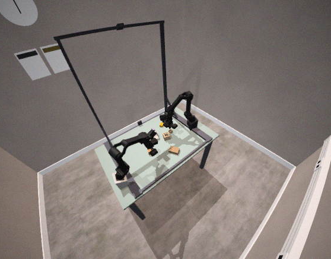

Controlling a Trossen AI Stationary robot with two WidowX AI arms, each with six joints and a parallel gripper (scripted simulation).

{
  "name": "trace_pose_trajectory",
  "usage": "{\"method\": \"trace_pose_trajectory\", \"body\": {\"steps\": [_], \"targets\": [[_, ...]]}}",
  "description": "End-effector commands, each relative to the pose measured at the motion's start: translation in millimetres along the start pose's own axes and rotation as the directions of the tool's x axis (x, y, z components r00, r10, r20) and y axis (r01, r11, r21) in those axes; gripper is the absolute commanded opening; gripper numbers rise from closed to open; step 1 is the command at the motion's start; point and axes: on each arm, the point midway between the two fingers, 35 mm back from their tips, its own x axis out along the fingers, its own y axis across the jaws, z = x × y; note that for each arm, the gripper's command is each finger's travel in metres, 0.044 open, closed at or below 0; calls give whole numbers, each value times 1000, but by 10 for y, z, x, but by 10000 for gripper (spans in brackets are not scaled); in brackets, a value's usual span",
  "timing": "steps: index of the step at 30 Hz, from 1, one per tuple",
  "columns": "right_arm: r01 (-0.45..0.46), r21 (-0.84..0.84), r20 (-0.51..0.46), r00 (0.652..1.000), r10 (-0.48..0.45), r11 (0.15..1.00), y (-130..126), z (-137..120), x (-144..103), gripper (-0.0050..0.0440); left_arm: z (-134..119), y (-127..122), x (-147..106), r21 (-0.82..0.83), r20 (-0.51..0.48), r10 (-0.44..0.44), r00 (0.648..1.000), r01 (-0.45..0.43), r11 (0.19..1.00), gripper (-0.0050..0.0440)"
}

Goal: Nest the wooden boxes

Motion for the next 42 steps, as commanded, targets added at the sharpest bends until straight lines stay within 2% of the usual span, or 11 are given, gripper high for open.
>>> {"method": "trace_pose_trajectory", "body": {"steps": [1,4,8,14,23,36,37,42], "targets": [[-10,75,-117,993,19,997,-169,-308,-161,400,-46,-16,-5,-24,18,-8,1000,9,1000,-50],[-4,126,-191,981,28,992,-237,-495,-240,400,-81,-19,13,-39,18,-9,1000,9,999,-50],[0,157,-226,973,36,988,-269,-585,-298,400,-101,-20,25,-47,17,-8,1000,9,999,-50],[2,156,-235,971,36,988,-271,-599,-293,400,-96,-24,27,-48,15,-10,1000,11,999,-50],[1,152,-230,973,34,988,-266,-574,-295,400,-118,-6,422,-44,-1,-2,1000,2,999,-50],[1,152,-230,973,34,988,-266,-574,-295,400,-119,-7,529,-45,0,-1,1000,1,999,-50],[1,152,-230,973,34,988,-266,-574,-295,400,-119,-7,529,-45,0,-1,1000,1,999,24],[1,152,-230,973,34,988,-266,-574,-295,400,-79,-33,492,-46,15,-10,1000,10,999,136]]}}
